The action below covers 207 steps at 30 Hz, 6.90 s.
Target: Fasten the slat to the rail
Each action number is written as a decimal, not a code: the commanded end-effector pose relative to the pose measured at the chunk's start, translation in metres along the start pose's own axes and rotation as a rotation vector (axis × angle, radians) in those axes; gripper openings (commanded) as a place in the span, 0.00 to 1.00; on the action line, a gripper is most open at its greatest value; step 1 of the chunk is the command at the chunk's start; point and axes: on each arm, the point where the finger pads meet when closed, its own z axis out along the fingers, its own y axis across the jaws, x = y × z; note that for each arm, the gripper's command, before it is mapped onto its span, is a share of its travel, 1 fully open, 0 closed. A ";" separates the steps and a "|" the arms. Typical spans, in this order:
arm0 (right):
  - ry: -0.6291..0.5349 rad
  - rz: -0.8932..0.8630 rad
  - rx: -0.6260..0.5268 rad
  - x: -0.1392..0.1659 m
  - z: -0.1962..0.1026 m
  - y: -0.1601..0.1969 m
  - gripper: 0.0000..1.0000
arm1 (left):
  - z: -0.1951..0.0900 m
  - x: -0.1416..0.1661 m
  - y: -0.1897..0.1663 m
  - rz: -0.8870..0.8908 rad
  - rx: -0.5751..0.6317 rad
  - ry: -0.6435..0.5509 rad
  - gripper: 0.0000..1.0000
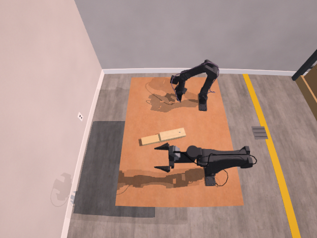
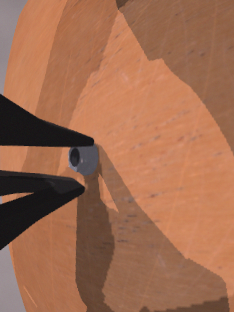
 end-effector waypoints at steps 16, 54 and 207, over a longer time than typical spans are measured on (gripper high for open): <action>-0.003 0.000 0.009 -0.001 -0.002 -0.002 0.12 | -0.003 -0.009 0.000 0.002 0.006 -0.026 1.00; -0.006 0.001 0.008 -0.001 -0.030 -0.005 0.12 | -0.003 -0.009 0.000 0.002 0.006 -0.026 1.00; -0.017 -1.603 0.005 -0.340 -0.093 0.116 0.12 | -0.003 -0.009 0.000 0.002 0.006 -0.026 1.00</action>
